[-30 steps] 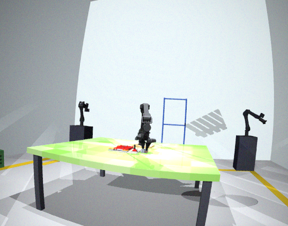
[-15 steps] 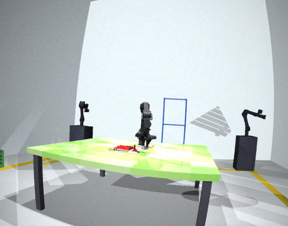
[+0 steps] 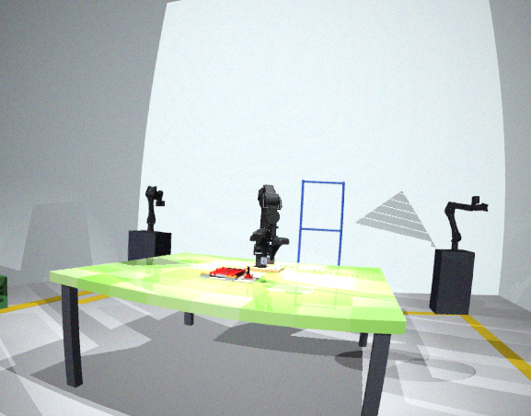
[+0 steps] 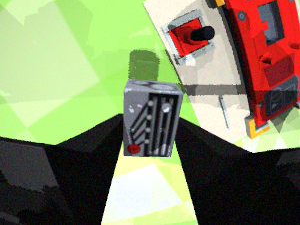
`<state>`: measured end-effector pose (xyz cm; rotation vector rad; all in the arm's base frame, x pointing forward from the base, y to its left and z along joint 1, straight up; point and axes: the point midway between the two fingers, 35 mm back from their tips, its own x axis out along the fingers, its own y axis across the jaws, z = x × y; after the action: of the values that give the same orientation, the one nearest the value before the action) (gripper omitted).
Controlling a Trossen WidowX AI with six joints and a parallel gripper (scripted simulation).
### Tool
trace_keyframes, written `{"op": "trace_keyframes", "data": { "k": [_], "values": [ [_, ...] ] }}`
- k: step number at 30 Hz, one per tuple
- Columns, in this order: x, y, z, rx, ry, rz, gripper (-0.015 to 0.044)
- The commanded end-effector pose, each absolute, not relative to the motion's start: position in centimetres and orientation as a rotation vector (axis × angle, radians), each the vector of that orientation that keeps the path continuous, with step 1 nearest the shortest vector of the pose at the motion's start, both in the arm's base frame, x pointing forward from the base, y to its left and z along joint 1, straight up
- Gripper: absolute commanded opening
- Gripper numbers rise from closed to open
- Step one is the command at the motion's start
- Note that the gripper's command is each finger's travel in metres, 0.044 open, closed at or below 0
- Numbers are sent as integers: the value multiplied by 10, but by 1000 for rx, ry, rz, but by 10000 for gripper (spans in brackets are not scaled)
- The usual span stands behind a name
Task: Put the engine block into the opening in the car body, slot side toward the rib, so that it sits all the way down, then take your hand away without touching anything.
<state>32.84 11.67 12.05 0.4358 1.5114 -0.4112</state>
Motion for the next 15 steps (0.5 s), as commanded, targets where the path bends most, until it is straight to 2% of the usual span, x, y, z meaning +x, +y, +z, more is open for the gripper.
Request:
{"op": "trace_keyframes", "data": {
  "k": [1,15],
  "values": [
    [328,116,133,438,1503,-413,0],
    [321,113,170,442,1503,-418,0]
  ]
}}
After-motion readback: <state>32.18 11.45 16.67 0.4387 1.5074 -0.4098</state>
